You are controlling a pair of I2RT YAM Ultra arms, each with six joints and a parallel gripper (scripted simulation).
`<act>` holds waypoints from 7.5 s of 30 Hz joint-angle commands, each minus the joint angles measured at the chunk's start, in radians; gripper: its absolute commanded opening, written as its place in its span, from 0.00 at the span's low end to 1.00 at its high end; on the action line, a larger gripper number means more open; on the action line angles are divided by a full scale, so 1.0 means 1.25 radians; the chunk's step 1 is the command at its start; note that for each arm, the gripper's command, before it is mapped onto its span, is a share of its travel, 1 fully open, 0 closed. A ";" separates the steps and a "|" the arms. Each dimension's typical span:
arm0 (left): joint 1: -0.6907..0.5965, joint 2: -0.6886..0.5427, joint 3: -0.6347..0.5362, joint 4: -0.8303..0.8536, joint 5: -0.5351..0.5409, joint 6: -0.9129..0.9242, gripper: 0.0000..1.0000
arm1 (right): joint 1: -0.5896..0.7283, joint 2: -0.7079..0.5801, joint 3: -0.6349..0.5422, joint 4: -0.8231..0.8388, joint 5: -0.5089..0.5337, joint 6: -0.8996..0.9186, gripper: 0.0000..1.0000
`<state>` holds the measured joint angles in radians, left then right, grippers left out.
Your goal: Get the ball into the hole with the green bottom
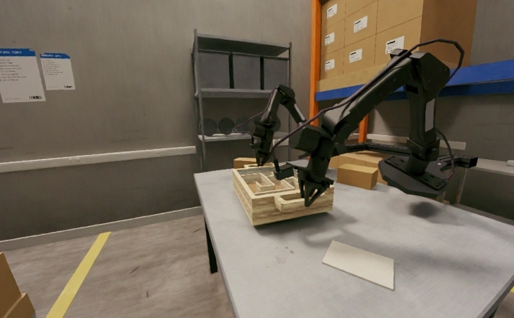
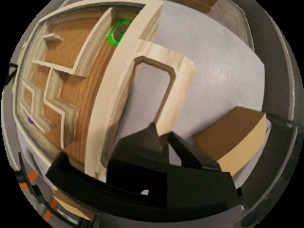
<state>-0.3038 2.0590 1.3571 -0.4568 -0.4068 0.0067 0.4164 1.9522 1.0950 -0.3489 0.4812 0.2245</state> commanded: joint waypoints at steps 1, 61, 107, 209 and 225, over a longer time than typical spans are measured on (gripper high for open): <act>-0.020 -0.025 0.025 0.058 -0.011 0.012 0.00 | 0.016 -0.035 0.024 0.060 0.016 -0.012 0.00; -0.031 -0.049 0.066 -0.027 0.000 0.006 0.00 | 0.017 -0.038 0.064 -0.047 0.013 0.011 0.00; -0.041 0.006 0.118 -0.092 -0.056 -0.024 0.00 | -0.020 0.013 0.100 -0.030 -0.044 -0.024 0.00; -0.031 -0.060 0.010 0.021 -0.046 -0.009 0.00 | -0.007 -0.006 0.022 0.071 -0.027 -0.031 0.00; -0.032 -0.042 0.050 0.030 -0.049 -0.003 0.00 | -0.006 -0.024 0.018 0.069 -0.025 -0.030 0.00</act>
<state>-0.3000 2.0758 1.3838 -0.4740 -0.4046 0.0017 0.4084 1.9705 1.1301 -0.3706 0.4698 0.2184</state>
